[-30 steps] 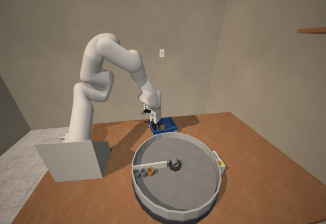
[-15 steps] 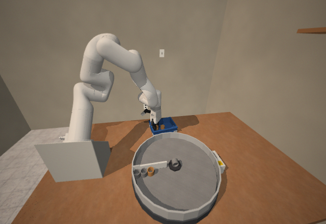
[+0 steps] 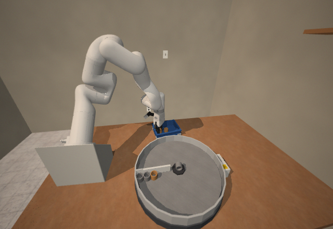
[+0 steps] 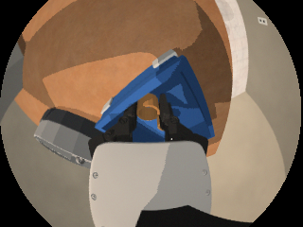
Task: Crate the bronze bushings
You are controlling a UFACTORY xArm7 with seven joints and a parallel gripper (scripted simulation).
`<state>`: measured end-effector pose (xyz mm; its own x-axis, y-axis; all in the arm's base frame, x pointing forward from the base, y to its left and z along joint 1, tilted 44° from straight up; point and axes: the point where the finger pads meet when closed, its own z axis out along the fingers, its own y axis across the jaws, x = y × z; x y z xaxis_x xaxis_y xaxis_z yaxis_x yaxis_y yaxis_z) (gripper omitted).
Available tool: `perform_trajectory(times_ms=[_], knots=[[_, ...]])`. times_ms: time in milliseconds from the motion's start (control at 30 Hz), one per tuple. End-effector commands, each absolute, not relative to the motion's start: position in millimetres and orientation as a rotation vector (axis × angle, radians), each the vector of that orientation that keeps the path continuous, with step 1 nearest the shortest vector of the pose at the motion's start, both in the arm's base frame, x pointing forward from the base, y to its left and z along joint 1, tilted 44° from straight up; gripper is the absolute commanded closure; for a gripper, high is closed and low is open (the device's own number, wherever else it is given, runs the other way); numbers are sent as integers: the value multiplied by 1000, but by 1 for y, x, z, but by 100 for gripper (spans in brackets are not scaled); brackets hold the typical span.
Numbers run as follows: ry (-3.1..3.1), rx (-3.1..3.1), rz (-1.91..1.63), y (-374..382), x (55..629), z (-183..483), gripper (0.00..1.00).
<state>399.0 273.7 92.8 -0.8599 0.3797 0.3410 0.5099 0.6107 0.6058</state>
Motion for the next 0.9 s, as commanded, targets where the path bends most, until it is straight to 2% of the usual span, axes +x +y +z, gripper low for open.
perform_trajectory(times_ms=[0, 733, 767, 867], knots=[[-2657, -744, -1085, 274, 400, 93, 100], [-2657, -744, -1085, 275, 400, 91, 100], [-2657, -744, -1085, 275, 400, 91, 59], [-2657, -744, -1085, 275, 400, 91, 59]])
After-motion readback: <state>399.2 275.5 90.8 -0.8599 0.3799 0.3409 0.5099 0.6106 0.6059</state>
